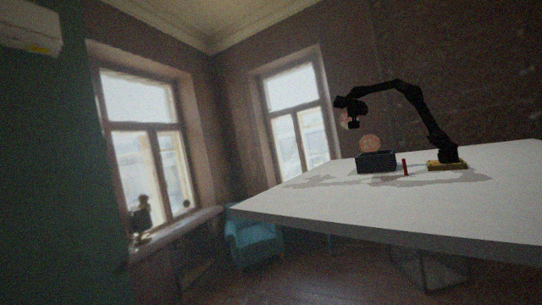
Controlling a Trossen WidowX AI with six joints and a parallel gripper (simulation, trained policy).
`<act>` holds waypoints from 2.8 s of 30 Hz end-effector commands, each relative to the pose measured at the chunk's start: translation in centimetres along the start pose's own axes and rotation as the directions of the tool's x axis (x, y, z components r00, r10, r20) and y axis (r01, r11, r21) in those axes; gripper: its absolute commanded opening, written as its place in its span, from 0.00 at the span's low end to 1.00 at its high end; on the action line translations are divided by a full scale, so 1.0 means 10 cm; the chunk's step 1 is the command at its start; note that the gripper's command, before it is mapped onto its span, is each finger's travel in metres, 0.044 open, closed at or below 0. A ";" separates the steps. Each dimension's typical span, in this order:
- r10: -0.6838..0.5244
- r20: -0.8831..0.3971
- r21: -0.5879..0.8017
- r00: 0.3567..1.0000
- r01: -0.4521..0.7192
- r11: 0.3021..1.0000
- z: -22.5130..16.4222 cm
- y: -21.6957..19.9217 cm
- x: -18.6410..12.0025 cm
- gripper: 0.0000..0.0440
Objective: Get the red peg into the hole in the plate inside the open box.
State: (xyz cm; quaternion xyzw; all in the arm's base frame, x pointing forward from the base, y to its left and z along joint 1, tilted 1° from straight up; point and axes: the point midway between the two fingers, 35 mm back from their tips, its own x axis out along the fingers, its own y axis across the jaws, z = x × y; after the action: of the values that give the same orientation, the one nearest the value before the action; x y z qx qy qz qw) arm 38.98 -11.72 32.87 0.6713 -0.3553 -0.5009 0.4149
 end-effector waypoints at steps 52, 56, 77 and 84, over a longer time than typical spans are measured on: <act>-0.613 0.098 -0.990 0.784 0.014 -0.140 1.06 -1.97 -1.38 1.00; -0.645 0.124 -0.967 0.754 -0.054 -0.249 1.22 -2.15 -1.49 1.00; -0.726 0.139 -0.827 0.674 -0.324 -0.459 1.73 -3.14 -1.45 1.00; -0.745 0.153 -0.798 0.649 -0.364 -0.481 1.84 -3.37 -1.36 0.95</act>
State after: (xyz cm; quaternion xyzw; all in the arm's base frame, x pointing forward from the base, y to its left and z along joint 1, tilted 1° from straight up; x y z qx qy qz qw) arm 20.23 10.36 5.37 0.1780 0.5732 -0.3700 0.7091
